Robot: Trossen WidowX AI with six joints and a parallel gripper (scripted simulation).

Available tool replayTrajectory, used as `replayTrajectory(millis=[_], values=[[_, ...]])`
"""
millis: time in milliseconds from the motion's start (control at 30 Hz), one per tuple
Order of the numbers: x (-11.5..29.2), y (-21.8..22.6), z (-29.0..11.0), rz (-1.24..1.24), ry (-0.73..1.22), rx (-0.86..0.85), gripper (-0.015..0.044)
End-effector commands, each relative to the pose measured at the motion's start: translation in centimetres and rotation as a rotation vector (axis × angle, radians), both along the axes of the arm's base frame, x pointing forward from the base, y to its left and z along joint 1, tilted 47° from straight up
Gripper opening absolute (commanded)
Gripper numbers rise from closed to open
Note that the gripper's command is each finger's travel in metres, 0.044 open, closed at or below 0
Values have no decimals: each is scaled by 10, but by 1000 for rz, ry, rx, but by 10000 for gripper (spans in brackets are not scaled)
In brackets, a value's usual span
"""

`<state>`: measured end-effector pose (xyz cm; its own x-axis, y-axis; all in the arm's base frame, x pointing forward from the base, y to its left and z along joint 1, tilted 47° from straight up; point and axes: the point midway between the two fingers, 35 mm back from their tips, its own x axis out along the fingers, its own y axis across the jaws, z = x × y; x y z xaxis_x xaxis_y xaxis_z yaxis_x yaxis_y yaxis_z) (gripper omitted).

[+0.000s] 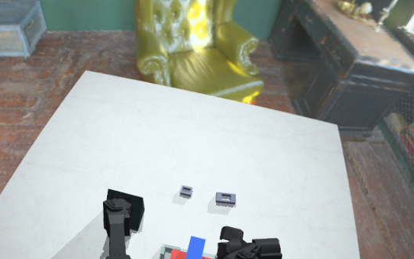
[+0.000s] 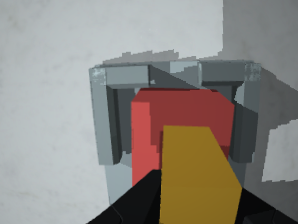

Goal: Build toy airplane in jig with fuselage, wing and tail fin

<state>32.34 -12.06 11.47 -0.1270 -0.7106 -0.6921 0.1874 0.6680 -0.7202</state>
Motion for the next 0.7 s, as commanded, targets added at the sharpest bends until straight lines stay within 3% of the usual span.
replayTrajectory(millis=[0, 167, 300, 633, 667], values=[[0, 0, 0, 0, 0, 0, 58], [0, 0, 0, 0, 0, 0, 5], [0, 0, 0, 0, 0, 0, 0], [0, 0, 0, 0, 0, 0, 260], [0, 0, 0, 0, 0, 0, 260]])
